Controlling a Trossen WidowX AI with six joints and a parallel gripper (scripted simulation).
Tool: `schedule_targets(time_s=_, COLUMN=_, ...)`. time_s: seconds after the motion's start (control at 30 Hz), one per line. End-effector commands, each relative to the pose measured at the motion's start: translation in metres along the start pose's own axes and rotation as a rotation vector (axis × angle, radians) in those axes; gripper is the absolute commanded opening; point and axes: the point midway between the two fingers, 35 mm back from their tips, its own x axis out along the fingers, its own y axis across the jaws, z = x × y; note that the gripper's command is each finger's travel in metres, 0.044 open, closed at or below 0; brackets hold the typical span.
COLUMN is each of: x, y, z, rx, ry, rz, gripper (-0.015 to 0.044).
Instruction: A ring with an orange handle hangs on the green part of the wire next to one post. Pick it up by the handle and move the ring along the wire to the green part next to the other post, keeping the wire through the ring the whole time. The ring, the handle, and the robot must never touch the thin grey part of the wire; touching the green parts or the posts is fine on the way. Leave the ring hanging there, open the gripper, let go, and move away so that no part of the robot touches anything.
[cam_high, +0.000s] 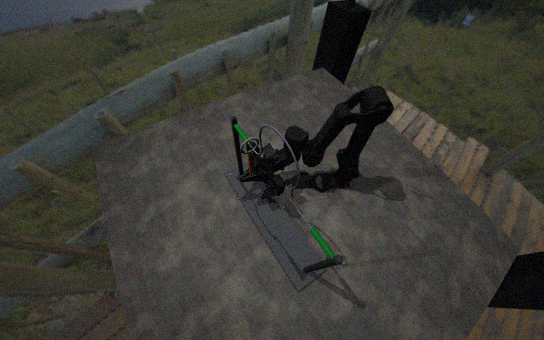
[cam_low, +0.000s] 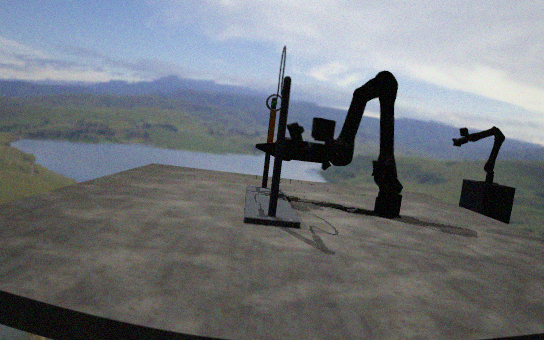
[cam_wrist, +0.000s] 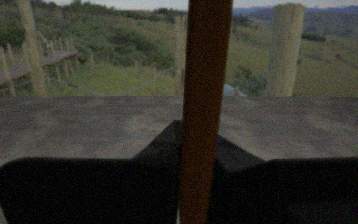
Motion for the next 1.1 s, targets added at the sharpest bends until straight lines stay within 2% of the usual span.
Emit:
schedule_targets(time_s=0.0, x=-0.002, y=0.008, z=0.000, rx=0.026, ry=0.000, rz=-0.001, gripper=-0.0150)
schedule_targets(time_s=0.4, x=-0.002, y=0.036, z=0.001, rx=0.156, ry=0.001, rz=-0.001, gripper=-0.0150)
schedule_targets(time_s=1.07, x=-0.005, y=0.098, z=0.023, rx=0.527, ry=0.028, rz=0.007, gripper=-0.0150)
